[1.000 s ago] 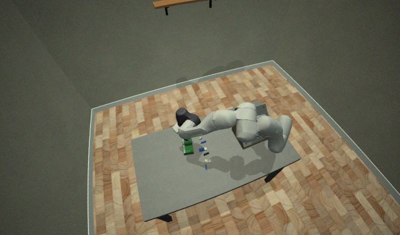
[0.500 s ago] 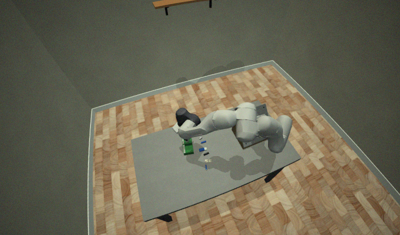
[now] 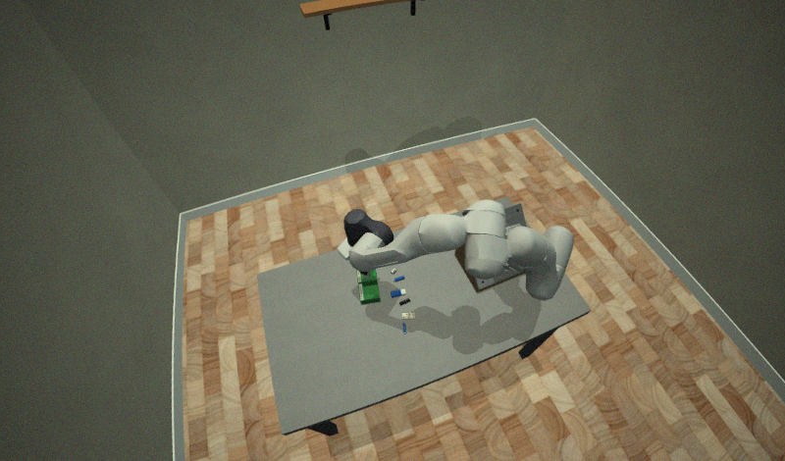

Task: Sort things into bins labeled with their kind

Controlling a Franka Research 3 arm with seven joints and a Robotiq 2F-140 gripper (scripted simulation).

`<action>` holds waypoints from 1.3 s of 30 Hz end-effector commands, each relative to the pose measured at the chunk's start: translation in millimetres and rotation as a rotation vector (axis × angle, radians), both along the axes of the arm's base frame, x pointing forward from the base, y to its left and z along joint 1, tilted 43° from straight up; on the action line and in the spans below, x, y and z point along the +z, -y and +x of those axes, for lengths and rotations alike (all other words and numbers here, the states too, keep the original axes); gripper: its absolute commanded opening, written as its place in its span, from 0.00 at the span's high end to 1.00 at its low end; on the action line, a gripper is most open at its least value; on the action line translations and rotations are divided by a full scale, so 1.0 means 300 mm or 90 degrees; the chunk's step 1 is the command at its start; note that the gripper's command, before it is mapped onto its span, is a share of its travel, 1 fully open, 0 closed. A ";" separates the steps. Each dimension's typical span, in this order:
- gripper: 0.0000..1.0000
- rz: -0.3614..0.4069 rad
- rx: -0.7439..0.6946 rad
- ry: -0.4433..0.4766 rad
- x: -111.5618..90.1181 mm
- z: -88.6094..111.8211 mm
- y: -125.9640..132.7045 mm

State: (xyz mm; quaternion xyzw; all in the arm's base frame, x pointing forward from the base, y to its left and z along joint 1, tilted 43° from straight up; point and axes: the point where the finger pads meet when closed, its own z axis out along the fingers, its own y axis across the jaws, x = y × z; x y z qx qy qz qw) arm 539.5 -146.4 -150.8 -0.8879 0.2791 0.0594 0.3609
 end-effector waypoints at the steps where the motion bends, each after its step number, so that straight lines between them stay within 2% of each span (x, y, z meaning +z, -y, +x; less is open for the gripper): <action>1: 0.95 0.002 0.001 -0.002 0.014 -0.008 0.014; 9: 0.95 0.002 0.001 -0.002 0.033 -0.010 0.032; 17: 0.95 0.002 0.001 -0.002 0.106 -0.019 0.100; 30: 0.95 0.002 0.001 -0.002 0.106 -0.019 0.100; 36: 0.95 0.002 0.001 -0.002 0.173 0.011 0.032; 39: 0.95 0.002 0.001 -0.002 0.184 0.016 0.021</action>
